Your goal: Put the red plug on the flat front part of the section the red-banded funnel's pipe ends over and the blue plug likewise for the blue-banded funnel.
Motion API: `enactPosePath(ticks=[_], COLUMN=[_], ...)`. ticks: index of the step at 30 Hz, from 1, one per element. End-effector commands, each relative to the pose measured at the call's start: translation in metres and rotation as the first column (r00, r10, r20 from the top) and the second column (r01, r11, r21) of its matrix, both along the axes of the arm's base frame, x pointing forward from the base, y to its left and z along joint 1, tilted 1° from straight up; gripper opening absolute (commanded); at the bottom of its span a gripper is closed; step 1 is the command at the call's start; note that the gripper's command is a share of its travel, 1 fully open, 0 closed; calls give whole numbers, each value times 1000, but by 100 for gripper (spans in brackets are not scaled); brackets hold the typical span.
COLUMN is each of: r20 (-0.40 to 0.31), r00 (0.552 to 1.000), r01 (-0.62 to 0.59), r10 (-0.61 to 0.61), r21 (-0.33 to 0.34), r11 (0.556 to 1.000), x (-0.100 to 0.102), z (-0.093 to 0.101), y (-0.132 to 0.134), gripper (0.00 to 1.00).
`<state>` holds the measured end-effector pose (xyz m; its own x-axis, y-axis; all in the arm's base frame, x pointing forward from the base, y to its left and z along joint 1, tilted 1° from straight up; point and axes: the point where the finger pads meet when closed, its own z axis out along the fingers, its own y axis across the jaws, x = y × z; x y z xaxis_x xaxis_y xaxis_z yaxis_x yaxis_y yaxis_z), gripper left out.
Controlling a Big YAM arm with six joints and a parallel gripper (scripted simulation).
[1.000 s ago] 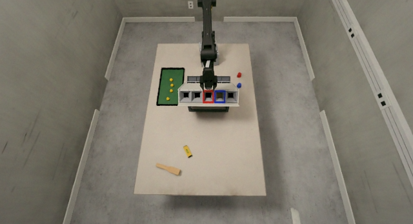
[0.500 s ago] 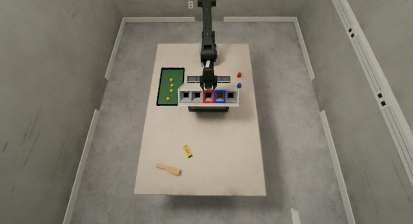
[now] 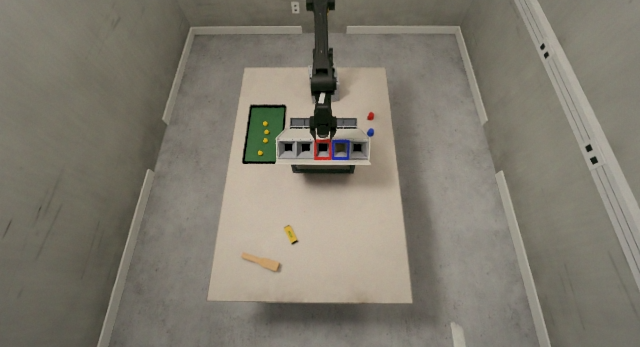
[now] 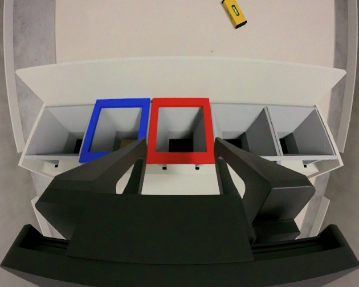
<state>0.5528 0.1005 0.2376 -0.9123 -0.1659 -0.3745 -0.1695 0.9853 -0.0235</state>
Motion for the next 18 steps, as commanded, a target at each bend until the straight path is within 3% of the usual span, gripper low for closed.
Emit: enactPosePath(ticks=[1,11,18], r20=[72,73,71], r00=[997,997,998], r01=[1,1,1], r10=[-2,-2,-2], r21=[13,13,12], r11=[1000,1000,1000], x=[16,18,-57], z=[42,50,35], y=[2,2,-10], gripper=[59,59,59])
